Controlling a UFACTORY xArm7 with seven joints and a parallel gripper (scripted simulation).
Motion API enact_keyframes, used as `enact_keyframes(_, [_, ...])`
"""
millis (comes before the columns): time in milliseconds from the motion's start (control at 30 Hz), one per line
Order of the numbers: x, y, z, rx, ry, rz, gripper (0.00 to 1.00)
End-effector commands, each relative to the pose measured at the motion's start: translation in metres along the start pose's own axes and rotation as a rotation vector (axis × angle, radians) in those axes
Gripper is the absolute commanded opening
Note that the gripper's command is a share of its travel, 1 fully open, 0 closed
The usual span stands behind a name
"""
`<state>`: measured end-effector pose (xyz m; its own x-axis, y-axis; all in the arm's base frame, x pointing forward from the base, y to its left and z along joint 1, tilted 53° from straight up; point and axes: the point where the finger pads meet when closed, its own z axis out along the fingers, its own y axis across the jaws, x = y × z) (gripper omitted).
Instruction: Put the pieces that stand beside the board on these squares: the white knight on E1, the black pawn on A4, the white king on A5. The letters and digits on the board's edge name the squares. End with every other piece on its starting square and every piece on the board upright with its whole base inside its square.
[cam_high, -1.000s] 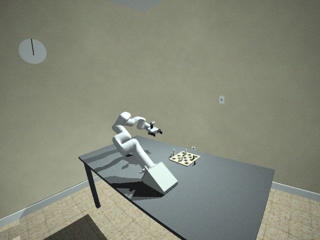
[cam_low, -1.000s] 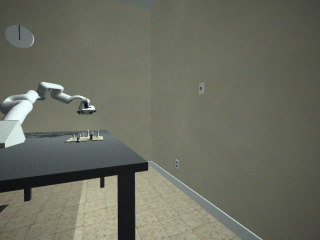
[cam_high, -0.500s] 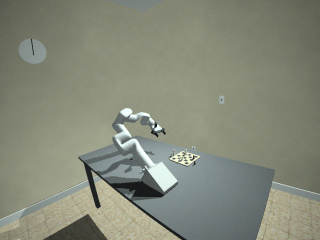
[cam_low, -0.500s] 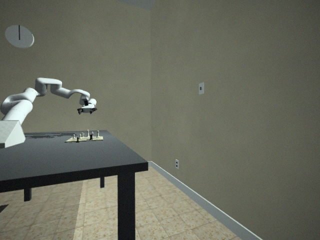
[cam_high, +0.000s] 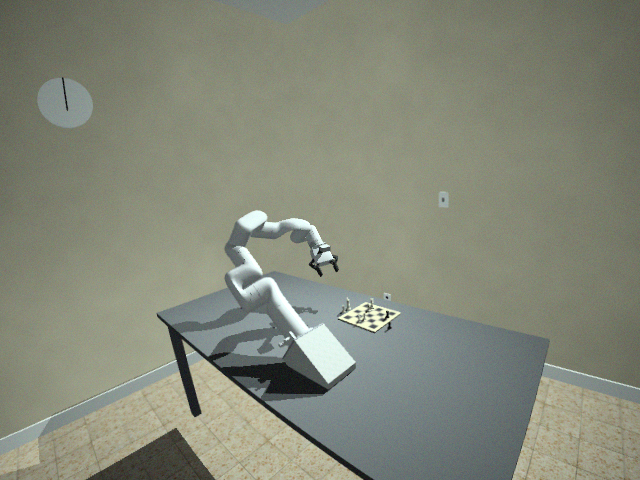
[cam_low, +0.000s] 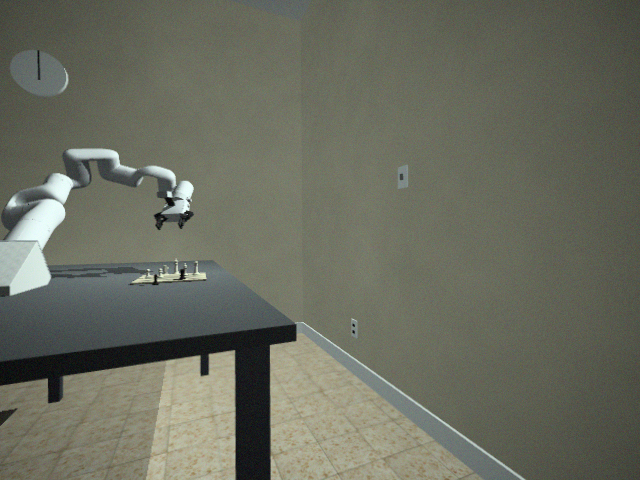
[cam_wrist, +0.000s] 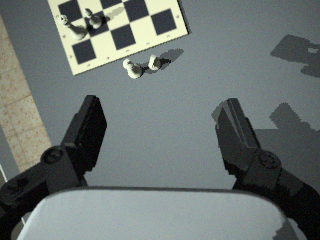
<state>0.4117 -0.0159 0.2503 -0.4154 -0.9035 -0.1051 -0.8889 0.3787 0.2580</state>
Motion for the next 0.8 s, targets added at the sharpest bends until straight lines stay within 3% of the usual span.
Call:
enact_keyframes(0, [0.003,-0.002,-0.002,0.001,-0.006,0.008,1.0])
enact_keyframes(33, [0.003,-0.002,-0.002,0.001,-0.006,0.008,1.0])
enact_keyframes(67, [0.013,-0.008,0.017,-0.042,-0.175,0.066,1.0])
enact_keyframes(600, [0.013,-0.008,0.017,-0.042,-0.175,0.066,1.0])
enact_keyframes(633, [0.02,-0.013,0.034,-0.082,-0.331,0.131,1.0])
enact_keyframes(667, [0.026,-0.016,0.05,-0.107,-0.422,0.178,1.0])
enact_keyframes(767, [0.026,-0.016,0.05,-0.118,-0.464,0.198,1.0])
